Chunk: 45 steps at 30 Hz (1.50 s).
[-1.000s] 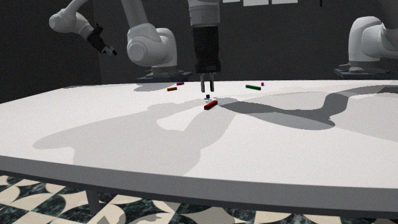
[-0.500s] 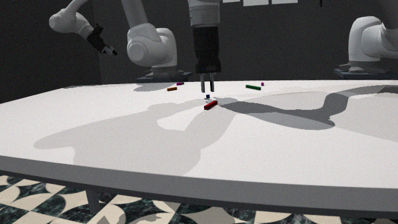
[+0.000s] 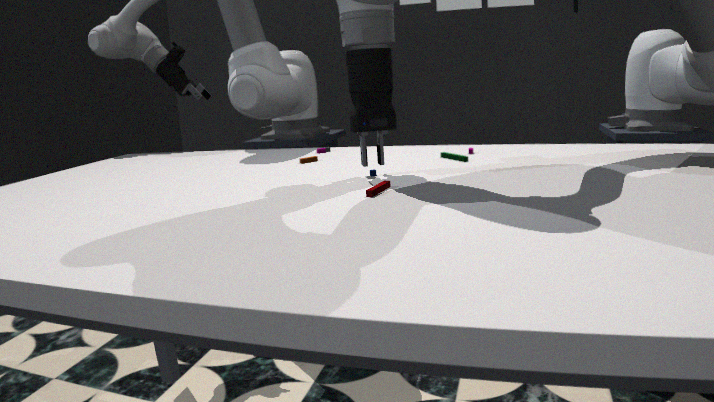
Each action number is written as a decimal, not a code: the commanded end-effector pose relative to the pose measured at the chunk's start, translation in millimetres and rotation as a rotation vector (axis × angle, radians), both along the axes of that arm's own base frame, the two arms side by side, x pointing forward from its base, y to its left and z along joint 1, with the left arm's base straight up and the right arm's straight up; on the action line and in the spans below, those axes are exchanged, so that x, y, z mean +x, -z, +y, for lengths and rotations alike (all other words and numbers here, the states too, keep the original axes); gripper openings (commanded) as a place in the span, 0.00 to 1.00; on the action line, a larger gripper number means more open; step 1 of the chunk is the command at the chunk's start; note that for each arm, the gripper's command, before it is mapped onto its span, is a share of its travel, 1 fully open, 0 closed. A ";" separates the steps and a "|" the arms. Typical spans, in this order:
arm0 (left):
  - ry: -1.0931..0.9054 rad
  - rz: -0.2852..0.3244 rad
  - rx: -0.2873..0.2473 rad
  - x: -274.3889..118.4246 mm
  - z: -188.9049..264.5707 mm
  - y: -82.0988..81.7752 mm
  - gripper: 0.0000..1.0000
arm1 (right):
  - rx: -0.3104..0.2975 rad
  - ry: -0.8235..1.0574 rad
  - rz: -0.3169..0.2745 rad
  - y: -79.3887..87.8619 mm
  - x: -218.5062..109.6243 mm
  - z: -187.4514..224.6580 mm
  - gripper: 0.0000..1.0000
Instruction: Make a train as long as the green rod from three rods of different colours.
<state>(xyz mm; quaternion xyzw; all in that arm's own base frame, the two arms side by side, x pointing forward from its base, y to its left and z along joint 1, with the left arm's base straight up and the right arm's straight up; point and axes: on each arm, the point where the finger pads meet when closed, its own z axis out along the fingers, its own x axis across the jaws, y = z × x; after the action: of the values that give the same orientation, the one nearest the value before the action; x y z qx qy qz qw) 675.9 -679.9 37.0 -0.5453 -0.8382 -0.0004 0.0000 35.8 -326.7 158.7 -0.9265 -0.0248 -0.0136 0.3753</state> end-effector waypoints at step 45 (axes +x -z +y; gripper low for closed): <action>0.001 0.002 -0.001 -3.6 -2.3 19.4 0.54 | 0.015 -0.001 0.007 -0.1 -2.9 3.5 1.00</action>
<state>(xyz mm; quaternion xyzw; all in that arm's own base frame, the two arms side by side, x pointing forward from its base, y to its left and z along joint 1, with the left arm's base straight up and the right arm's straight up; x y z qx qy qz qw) 675.1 -680.1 24.7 -0.5456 -0.8380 -0.0005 0.0007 35.8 -326.7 158.7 -0.9265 -0.0248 -0.0136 0.3753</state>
